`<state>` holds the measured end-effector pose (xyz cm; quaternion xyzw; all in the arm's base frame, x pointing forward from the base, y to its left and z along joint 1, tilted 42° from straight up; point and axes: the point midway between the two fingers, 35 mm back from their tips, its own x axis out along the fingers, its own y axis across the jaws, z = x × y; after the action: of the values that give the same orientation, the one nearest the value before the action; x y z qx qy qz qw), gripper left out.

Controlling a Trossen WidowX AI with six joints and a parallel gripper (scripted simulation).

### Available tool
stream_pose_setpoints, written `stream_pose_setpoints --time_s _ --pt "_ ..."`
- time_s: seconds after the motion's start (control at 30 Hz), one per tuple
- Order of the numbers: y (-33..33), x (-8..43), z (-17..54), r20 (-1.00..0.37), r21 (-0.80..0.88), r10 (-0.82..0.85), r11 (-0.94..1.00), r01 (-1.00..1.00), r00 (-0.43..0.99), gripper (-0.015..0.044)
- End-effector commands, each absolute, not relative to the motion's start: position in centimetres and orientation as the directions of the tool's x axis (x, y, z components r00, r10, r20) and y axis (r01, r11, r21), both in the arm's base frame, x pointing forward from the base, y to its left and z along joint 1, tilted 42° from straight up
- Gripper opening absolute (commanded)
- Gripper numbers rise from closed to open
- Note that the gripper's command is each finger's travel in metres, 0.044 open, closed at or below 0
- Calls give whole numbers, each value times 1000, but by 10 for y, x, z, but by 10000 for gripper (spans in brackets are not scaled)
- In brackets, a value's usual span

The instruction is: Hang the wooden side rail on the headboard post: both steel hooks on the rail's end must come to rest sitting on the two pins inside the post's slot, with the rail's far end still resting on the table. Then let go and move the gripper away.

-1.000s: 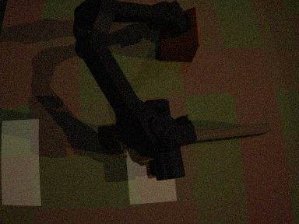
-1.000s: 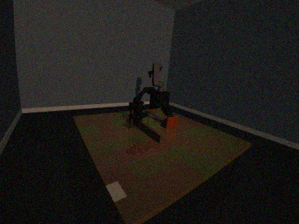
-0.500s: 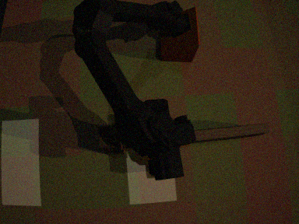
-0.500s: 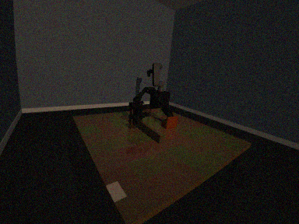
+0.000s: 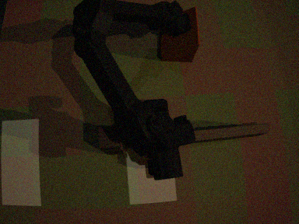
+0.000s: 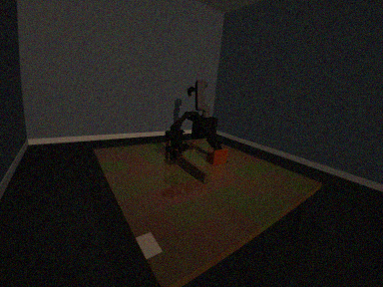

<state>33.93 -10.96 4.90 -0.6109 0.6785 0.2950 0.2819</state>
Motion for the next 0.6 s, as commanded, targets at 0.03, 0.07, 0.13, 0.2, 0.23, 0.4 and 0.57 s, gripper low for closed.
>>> stream_pose_setpoints --time_s 0.03,0.07,0.13,0.2,0.23,0.4,0.57 --pt "-109 342 54 -742 45 -666 73 -996 -82 0" --pt "-109 342 54 -742 45 -666 73 -996 -82 0" --pt "-109 342 54 -742 45 -666 73 -996 -82 0" --pt "-109 342 55 -742 45 -666 73 -996 -82 0" --pt "-109 342 55 -742 45 -666 73 -996 -82 0" --pt "-109 343 55 -742 45 -666 73 -996 -82 0" --pt "-109 344 56 -742 45 -666 73 -996 -82 0"
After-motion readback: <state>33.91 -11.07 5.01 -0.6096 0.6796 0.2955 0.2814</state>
